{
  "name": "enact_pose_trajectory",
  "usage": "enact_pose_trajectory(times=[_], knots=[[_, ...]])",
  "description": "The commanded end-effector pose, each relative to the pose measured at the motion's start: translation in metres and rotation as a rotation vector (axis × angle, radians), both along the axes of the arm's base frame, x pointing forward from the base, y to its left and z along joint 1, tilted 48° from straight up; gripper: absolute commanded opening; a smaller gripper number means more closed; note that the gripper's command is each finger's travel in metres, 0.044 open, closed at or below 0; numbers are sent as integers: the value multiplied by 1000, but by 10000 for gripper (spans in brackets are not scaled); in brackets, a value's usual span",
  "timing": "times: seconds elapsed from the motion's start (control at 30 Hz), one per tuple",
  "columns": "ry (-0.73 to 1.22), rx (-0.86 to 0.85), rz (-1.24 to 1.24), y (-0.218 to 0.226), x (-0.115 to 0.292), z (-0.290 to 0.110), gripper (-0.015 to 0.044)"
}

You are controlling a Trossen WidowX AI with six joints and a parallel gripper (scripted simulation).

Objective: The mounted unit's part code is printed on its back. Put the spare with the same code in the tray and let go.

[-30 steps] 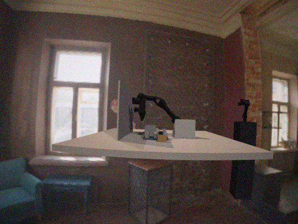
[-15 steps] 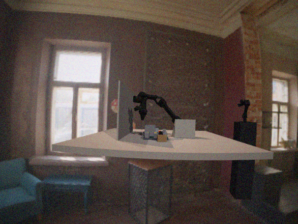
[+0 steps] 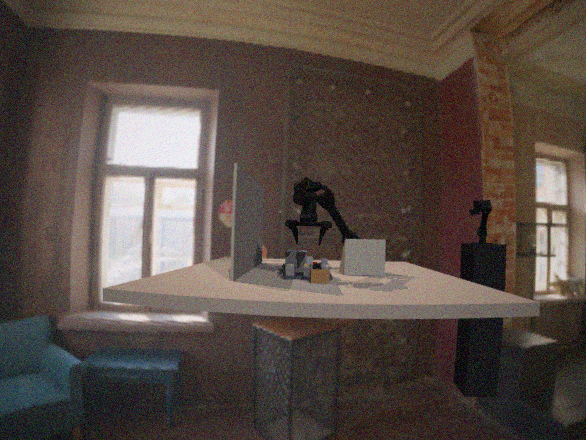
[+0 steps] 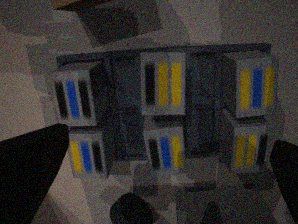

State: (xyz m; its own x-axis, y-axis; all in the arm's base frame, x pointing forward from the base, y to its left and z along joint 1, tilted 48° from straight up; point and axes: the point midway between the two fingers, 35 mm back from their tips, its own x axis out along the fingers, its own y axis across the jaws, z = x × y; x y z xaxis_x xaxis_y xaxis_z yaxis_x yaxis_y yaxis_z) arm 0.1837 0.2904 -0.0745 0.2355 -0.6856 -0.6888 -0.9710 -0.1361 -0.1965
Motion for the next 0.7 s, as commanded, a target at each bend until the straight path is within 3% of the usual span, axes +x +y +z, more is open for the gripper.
enact_pose_trajectory(times=[0.0, 0.07, 0.27, 0.67], knots=[[69, -23, 49, 0, -7, -9, 440], [69, -23, 49, 0, -7, -9, 440], [67, -24, 49, -24, 3, -28, 300], [67, -24, 49, -33, 7, -35, 300]])
